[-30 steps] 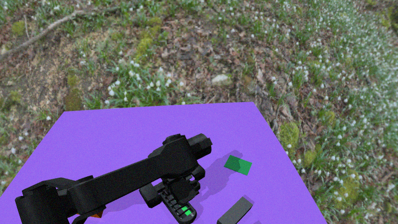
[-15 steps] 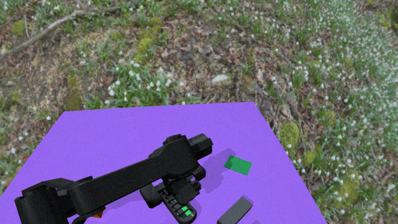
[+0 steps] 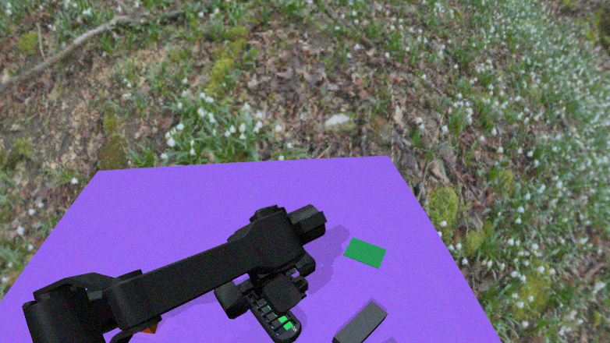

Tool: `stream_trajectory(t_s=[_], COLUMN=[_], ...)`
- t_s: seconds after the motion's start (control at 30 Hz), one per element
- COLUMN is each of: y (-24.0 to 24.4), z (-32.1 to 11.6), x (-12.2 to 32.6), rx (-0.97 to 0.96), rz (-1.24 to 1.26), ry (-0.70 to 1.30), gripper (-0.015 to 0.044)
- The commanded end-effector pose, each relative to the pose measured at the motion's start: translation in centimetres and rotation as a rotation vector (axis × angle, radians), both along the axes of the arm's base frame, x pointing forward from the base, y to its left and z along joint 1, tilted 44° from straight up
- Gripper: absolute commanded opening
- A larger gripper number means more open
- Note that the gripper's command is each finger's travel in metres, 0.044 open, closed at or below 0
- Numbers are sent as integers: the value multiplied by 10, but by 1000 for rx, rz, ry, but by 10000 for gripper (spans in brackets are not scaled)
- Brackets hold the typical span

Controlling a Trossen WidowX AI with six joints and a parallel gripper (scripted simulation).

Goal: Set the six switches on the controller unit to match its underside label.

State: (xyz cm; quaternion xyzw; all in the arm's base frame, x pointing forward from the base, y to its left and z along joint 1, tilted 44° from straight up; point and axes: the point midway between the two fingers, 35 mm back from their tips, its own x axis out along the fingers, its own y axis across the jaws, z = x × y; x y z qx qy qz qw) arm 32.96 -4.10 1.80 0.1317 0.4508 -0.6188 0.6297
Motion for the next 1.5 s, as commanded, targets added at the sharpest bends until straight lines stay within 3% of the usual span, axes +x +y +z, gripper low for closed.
stream_trajectory(t_s=[0.0,0.47,1.47], y=[-1,-10,-41], z=[1,-39,-74], x=[1,41,34], rx=[-5,-88,-91], rz=[3,-112,-113], ry=[3,146,148], gripper=[0,0,0])
